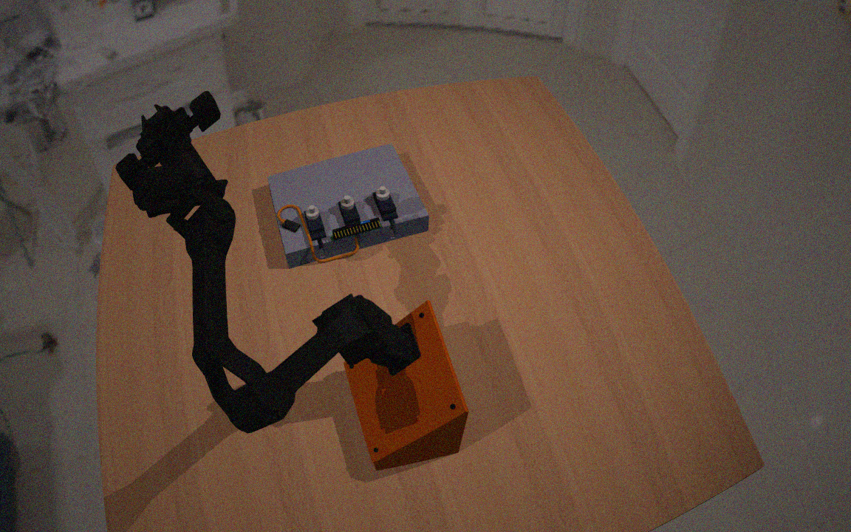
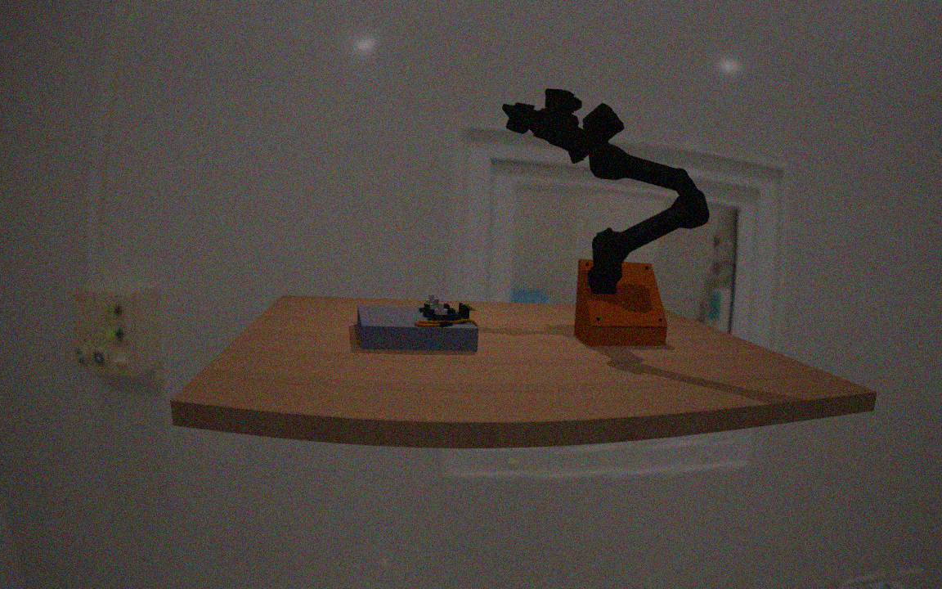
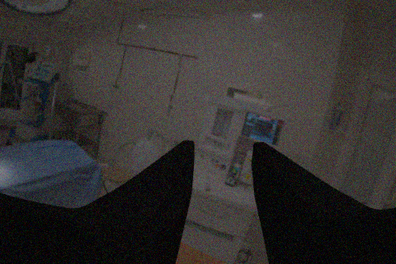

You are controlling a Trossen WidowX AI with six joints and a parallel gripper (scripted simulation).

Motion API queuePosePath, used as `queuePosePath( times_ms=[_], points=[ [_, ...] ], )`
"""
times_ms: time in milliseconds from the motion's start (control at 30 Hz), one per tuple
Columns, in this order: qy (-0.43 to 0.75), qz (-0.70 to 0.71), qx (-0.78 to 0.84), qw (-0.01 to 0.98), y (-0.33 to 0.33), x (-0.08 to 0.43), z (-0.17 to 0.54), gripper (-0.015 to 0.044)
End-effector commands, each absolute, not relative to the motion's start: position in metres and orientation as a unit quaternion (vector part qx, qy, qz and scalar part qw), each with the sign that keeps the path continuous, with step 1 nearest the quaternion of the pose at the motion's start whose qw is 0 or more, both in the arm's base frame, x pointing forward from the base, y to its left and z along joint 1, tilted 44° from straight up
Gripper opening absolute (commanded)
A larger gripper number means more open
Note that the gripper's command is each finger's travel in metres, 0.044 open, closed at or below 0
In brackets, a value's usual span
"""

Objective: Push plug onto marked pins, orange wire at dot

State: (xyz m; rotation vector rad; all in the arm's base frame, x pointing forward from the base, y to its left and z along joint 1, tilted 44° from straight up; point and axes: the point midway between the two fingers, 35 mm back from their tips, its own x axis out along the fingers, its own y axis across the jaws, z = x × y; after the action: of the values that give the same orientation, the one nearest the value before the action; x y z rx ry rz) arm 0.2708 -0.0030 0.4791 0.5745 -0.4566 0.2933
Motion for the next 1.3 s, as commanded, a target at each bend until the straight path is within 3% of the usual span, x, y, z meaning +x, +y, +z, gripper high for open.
queuePosePath(
  times_ms=[0, 1067, 1267],
  points=[
    [-0.209, 0.122, 0.260, 0.935, -0.004, 0.278, 0.465, 0.0115],
    [-0.039, 0.002, 0.011, 0.999, 0.000, 0.314, 0.334, 0.0115],
    [0.006, 0.017, 0.054, 0.998, 0.005, 0.326, 0.318, 0.0115]
  ],
)
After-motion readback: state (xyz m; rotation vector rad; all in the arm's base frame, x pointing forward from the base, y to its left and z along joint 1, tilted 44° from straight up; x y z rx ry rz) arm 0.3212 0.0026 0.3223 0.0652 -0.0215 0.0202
